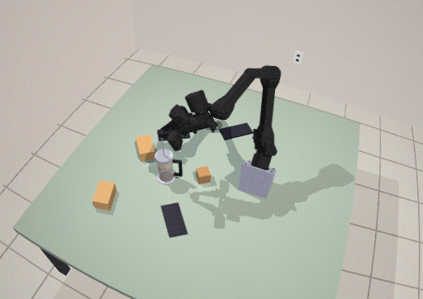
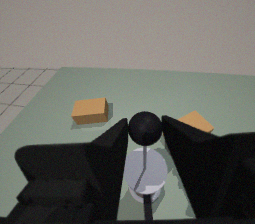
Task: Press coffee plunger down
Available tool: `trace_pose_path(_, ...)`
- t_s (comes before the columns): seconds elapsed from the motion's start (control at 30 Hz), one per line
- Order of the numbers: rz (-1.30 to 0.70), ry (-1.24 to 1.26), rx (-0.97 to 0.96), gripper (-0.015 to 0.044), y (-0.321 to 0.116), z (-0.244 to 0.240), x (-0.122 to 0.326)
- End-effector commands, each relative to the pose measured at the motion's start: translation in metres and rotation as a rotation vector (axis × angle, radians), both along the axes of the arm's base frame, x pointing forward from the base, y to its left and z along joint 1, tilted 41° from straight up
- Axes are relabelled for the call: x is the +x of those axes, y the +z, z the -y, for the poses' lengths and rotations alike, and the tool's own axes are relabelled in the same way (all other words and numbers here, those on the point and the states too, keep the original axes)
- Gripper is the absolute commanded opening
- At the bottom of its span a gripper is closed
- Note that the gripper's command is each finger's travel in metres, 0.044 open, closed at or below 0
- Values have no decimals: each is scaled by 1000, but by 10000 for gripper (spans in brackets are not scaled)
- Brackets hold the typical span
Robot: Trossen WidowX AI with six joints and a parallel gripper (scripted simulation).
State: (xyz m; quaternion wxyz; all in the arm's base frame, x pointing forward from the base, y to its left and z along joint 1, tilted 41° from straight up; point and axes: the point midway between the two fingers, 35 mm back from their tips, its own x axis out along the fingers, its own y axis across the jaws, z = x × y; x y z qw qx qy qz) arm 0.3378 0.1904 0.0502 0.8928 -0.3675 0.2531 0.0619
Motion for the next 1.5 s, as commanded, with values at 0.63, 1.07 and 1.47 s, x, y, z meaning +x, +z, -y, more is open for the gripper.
trace_pose_path(0.63,-26,-9,-14,119,-39,27,6)
trace_pose_path(1.07,-25,-8,-15,119,-55,40,11)
trace_pose_path(1.47,-22,-8,-17,119,-70,51,17)
